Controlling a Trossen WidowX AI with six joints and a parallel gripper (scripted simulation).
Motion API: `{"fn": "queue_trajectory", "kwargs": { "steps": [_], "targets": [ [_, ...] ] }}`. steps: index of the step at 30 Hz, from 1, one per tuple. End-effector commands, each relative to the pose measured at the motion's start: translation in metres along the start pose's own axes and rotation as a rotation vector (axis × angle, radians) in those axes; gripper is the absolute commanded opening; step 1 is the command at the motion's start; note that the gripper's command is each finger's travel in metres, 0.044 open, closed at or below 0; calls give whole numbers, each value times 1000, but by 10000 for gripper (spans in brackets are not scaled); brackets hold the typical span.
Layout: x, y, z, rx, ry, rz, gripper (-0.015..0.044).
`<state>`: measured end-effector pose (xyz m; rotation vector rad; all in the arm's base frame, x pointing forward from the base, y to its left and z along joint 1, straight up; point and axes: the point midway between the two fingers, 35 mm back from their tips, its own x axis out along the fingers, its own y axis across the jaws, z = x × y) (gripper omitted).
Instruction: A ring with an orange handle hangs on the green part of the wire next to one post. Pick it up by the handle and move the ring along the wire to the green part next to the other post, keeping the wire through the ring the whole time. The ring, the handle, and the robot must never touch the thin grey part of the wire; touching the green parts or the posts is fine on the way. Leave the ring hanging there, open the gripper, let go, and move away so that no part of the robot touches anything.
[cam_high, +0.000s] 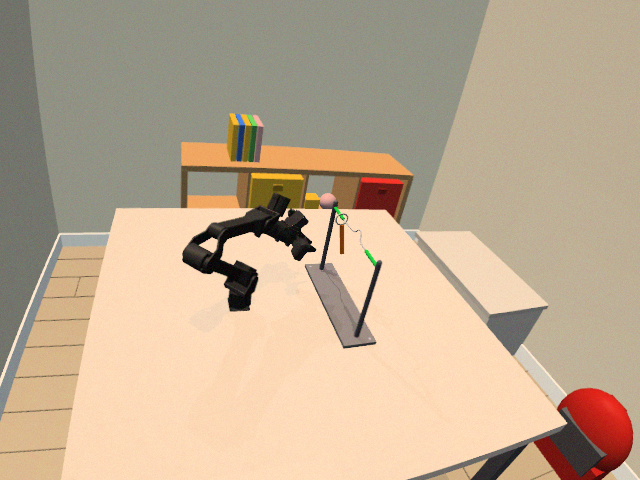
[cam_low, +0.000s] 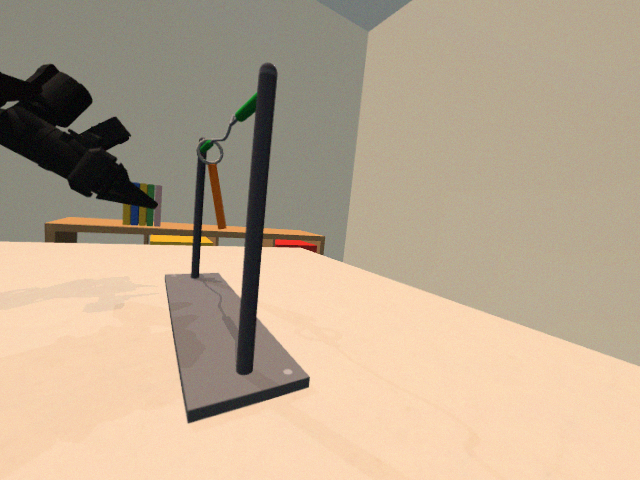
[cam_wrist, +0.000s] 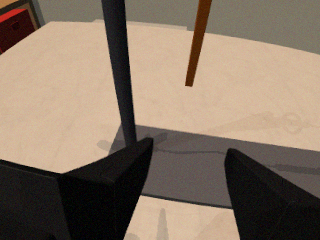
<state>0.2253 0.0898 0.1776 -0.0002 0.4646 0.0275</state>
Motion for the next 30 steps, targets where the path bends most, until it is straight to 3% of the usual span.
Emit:
{"fn": "queue_trajectory", "kwargs": {
  "steps": [1,7,30],
  "targets": [
    [-24,1,3,8,-9,7,291],
    [-45,-3,4,4,-20,9,440],
    [-45,-3,4,4,-20,9,440]
  ]
}}
